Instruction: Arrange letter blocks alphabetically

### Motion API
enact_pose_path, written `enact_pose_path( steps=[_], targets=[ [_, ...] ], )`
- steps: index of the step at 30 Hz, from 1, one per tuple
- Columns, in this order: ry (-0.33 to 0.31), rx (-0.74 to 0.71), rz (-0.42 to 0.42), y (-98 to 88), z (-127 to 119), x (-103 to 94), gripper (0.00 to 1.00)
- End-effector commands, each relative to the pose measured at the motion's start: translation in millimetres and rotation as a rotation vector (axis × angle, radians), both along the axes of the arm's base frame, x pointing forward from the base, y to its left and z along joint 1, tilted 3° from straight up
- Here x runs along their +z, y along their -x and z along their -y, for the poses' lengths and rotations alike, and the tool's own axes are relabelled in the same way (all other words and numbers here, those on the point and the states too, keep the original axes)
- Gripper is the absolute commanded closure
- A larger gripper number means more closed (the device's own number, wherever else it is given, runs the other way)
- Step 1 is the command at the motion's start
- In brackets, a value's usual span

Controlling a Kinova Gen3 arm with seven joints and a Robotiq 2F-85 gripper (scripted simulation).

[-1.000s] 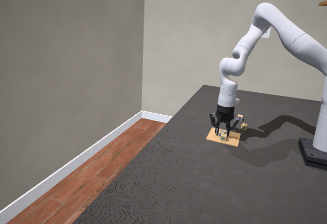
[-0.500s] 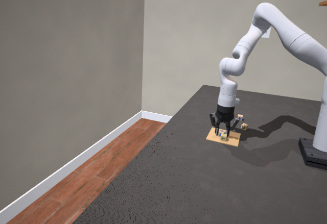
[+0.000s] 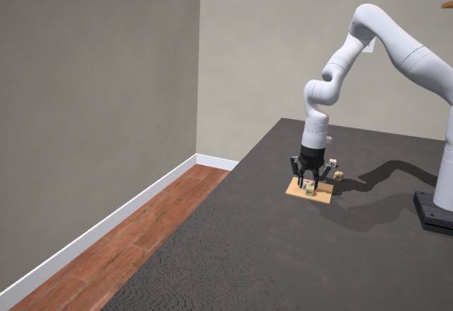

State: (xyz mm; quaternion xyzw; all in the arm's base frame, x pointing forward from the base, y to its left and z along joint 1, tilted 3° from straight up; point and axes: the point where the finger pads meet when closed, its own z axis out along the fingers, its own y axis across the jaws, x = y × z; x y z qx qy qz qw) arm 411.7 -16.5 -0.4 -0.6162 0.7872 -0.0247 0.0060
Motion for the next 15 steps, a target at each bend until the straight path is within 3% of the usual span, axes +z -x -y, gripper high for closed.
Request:
enact_pose_path(
  steps=[1,5,6,15],
  targets=[
    [0.0,0.0,0.001,-0.5,0.0,0.6,0.59],
    [0.0,0.0,0.001,-0.5,0.0,0.6,0.59],
    [0.0,0.0,0.001,-0.5,0.0,0.6,0.79],
    [0.0,0.0,0.001,-0.5,0.0,0.6,0.79]
  ],
)
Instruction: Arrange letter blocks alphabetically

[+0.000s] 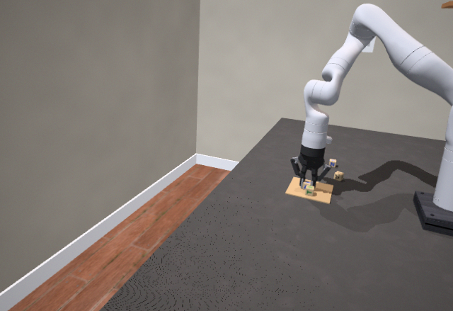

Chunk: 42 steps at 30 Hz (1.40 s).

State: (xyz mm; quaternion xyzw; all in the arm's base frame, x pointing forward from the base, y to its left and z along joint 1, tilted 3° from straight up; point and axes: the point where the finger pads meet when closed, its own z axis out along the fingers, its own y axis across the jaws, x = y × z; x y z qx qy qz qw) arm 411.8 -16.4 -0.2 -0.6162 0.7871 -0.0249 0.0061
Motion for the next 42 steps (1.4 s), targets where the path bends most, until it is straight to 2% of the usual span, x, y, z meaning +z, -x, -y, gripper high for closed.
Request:
enact_pose_path(
  steps=[1,30,35,42],
  targets=[
    [0.0,0.0,0.001,-0.4,0,0.4,0.79],
    [0.0,0.0,0.001,-0.3,0,2.5,0.79],
    [0.0,0.0,0.001,0.4,-1,18.4,0.79],
    [0.0,0.0,0.001,2.2,-2,61.4,0.79]
  ],
)
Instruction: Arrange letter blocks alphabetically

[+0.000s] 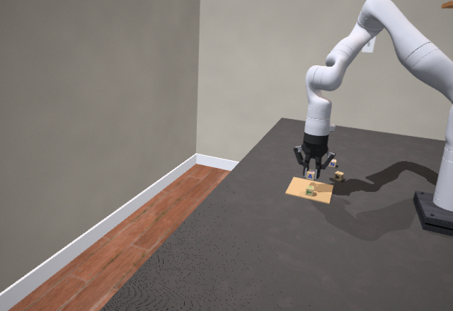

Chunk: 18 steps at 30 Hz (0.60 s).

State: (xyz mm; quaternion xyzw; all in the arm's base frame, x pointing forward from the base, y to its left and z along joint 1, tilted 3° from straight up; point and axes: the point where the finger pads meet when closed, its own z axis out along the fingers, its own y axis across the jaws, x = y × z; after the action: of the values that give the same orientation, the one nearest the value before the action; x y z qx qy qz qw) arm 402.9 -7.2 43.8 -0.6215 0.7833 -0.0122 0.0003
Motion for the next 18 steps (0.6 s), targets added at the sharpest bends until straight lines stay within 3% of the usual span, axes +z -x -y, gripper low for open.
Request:
enact_pose_path(
  steps=[1,9,18],
  targets=[
    [0.013,-0.013,0.026,-6.8,7,17.4,0.79],
    [0.013,-0.013,0.026,-5.3,6,51.5,0.79],
    [0.013,-0.013,0.026,-5.1,6,56.2,0.79]
  ],
)
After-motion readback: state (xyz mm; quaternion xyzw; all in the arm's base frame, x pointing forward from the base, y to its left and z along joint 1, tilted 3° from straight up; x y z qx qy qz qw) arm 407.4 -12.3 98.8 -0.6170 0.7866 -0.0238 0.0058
